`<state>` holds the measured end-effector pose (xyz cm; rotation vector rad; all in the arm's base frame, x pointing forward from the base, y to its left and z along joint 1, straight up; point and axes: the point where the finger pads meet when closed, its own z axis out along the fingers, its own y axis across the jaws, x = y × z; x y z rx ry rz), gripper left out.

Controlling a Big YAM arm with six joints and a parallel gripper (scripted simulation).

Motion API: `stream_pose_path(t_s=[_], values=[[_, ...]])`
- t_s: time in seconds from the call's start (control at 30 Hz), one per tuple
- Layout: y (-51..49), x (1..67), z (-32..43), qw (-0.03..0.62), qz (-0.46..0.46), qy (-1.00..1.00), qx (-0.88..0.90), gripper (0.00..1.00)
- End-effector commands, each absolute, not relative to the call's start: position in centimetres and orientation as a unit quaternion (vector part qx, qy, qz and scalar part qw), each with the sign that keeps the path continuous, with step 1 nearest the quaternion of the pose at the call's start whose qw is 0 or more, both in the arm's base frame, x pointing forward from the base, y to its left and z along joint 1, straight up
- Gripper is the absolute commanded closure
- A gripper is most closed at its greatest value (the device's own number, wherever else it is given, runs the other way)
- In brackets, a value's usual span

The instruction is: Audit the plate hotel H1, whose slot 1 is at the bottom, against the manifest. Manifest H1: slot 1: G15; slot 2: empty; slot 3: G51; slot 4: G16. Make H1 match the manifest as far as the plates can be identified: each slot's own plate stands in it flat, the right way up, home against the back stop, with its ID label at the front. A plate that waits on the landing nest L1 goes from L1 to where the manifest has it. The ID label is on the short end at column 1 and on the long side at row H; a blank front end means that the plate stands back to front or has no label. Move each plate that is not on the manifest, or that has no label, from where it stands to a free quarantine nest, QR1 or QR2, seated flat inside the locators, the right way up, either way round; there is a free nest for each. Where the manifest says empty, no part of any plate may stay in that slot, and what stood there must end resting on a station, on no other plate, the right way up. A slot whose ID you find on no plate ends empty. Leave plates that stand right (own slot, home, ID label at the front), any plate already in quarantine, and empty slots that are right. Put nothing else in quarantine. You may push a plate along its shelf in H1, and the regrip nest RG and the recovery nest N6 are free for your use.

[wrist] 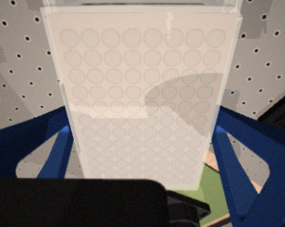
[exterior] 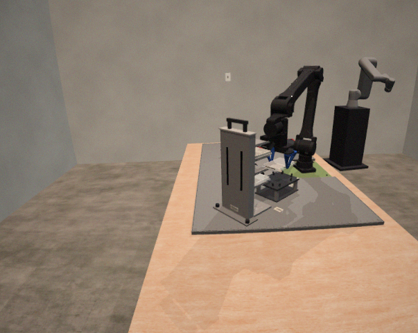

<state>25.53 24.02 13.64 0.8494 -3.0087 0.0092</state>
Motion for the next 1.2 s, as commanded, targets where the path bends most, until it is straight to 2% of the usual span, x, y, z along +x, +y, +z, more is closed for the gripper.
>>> stream_pose_path(t_s=[0.0,0.83,0.87,1.17], values=[[26.0,27.3,17.4,-0.033,-0.017,-0.961,0.274,0.14],[25.8,27.1,22.0,-0.037,-0.019,-0.961,0.274,0.14],[25.9,27.2,21.2,-0.023,-0.012,-0.961,0.274,0.14],[25.6,26.9,24.8,-0.037,-0.020,-0.961,0.274,0.14]])
